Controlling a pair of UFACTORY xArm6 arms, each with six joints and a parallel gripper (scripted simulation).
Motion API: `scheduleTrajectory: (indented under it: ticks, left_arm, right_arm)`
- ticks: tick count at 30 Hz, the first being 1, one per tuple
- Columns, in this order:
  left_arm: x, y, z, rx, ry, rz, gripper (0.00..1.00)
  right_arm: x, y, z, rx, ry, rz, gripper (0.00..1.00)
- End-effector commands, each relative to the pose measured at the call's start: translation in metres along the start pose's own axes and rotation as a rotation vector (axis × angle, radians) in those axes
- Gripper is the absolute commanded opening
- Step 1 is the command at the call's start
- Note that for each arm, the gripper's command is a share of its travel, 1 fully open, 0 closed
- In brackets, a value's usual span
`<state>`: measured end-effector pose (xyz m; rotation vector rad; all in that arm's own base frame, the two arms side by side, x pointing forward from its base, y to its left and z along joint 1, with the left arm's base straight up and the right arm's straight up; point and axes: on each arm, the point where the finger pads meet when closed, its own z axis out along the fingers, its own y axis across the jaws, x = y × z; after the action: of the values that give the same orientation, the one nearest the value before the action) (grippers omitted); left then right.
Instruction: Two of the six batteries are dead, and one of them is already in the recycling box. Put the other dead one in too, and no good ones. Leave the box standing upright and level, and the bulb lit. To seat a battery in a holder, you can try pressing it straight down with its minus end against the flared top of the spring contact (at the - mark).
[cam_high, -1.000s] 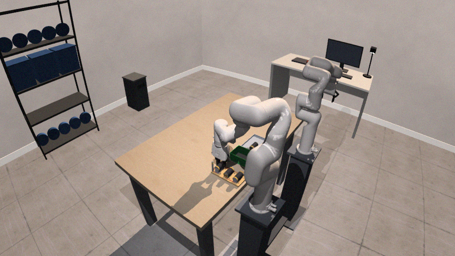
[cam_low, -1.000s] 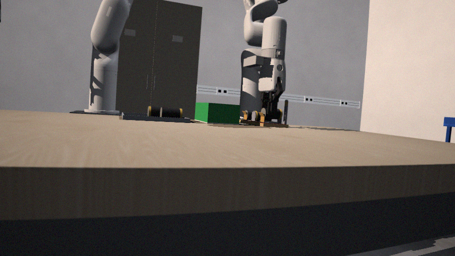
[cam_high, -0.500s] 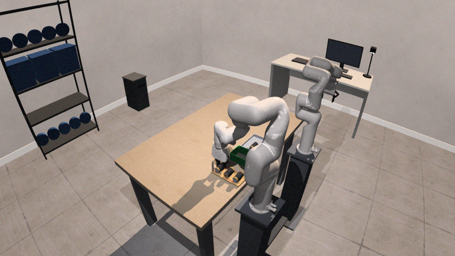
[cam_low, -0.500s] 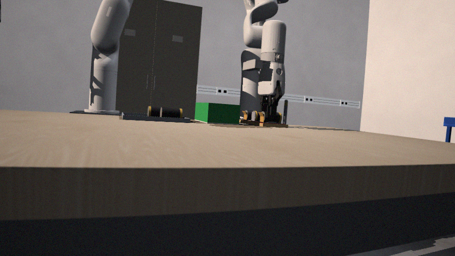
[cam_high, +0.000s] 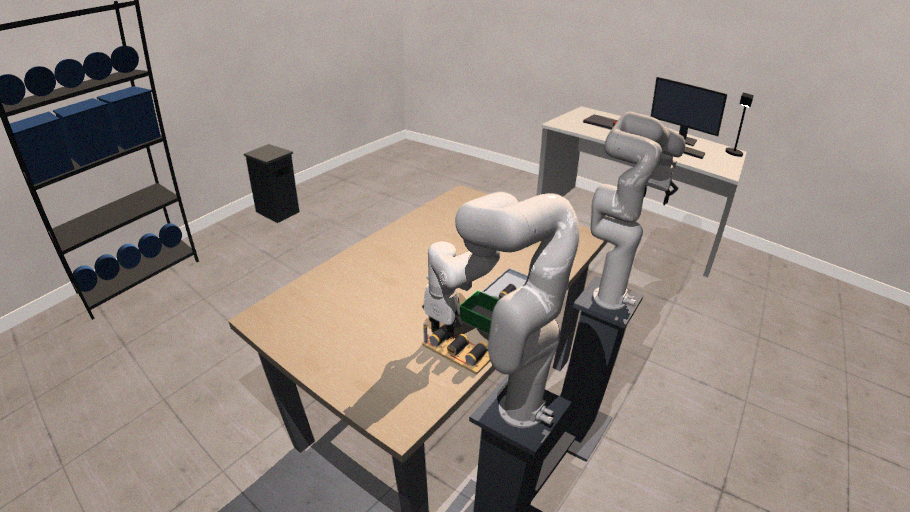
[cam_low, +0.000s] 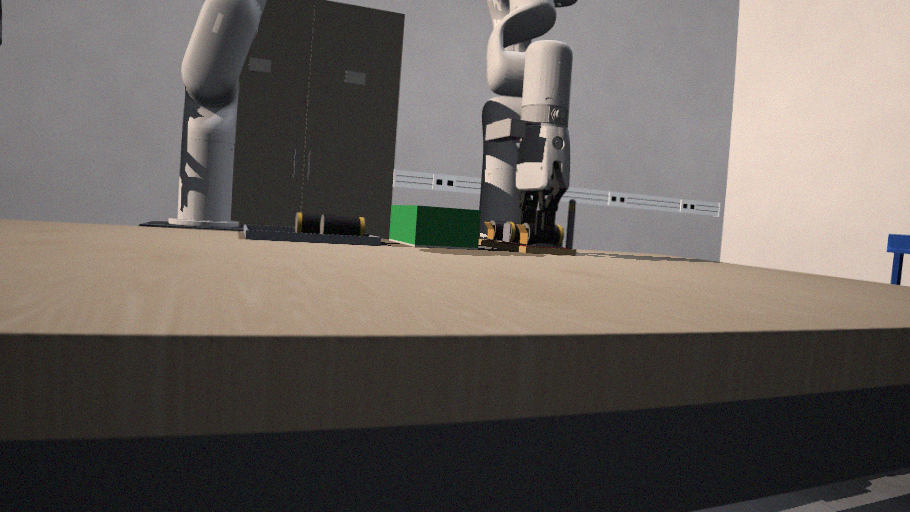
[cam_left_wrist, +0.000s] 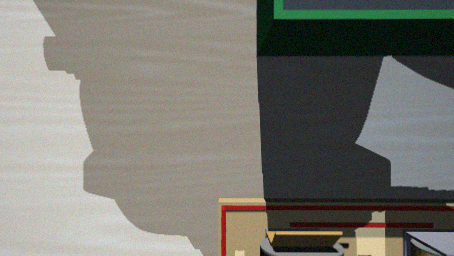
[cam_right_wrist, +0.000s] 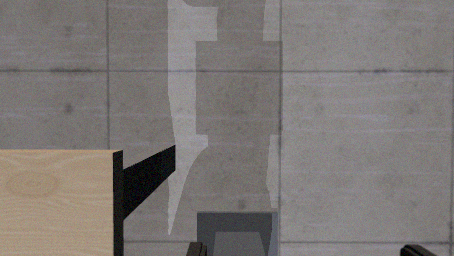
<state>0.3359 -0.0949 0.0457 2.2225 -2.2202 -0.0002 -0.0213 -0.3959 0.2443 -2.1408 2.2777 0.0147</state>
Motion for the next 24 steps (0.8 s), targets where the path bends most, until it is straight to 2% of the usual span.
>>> scheduleTrajectory:
  ticks: [1,17,24]
  left_arm:
    - [0.002,-0.005,-0.004,0.015,0.007,-0.008,0.51]
    - [0.002,-0.005,-0.005,0.015,0.007,-0.008,0.51]
    - [0.002,-0.005,-0.016,0.015,0.007,-0.008,0.51]
  right_arm:
    - [0.003,0.0,-0.006,-0.004,0.018,-0.009,1.0]
    - [0.003,0.0,-0.006,-0.004,0.018,-0.009,1.0]
    - [0.003,0.0,-0.006,-0.004,0.018,-0.009,1.0]
